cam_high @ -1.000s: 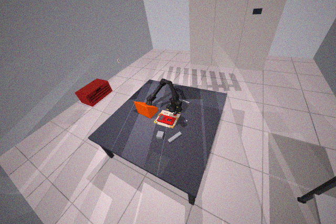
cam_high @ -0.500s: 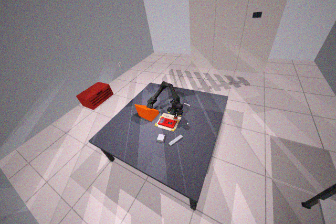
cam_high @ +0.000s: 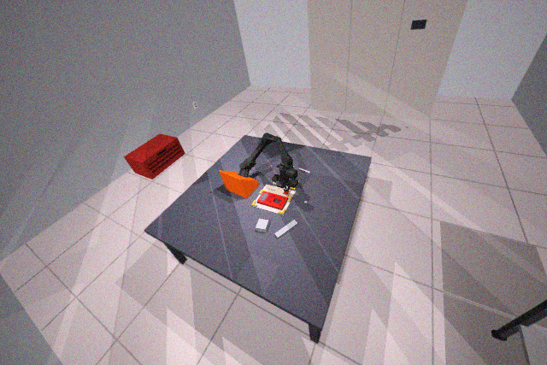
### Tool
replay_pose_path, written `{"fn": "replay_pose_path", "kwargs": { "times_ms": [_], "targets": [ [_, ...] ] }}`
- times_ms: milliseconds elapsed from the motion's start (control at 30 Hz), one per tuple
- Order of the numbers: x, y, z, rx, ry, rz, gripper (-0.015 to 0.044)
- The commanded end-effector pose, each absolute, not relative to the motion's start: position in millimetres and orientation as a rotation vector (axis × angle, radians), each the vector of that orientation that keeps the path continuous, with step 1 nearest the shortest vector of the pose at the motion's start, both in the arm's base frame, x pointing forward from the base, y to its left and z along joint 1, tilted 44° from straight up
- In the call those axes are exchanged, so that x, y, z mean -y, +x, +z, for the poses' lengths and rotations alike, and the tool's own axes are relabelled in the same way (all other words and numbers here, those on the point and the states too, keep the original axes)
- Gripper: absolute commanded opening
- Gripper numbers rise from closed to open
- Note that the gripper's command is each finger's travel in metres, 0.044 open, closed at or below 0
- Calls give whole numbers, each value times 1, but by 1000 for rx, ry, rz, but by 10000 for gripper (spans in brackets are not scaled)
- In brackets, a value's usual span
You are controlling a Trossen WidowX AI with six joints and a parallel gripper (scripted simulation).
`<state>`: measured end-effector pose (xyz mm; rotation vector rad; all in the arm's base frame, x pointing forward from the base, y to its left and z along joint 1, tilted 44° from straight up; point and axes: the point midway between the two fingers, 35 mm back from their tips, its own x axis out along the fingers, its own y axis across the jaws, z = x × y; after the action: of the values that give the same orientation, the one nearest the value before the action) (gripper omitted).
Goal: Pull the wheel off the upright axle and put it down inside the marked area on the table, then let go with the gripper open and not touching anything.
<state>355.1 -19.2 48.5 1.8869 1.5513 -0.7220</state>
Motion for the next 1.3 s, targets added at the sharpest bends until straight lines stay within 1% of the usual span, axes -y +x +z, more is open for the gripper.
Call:
{"fn": "replay_pose_path", "kwargs": {
  "times_ms": [0, 1267],
  "targets": [
    [21, 355, 50, -1549, 1886, -720, 0],
    [29, 353, 59, -1545, 1890, -721, 0]
  ]
}}
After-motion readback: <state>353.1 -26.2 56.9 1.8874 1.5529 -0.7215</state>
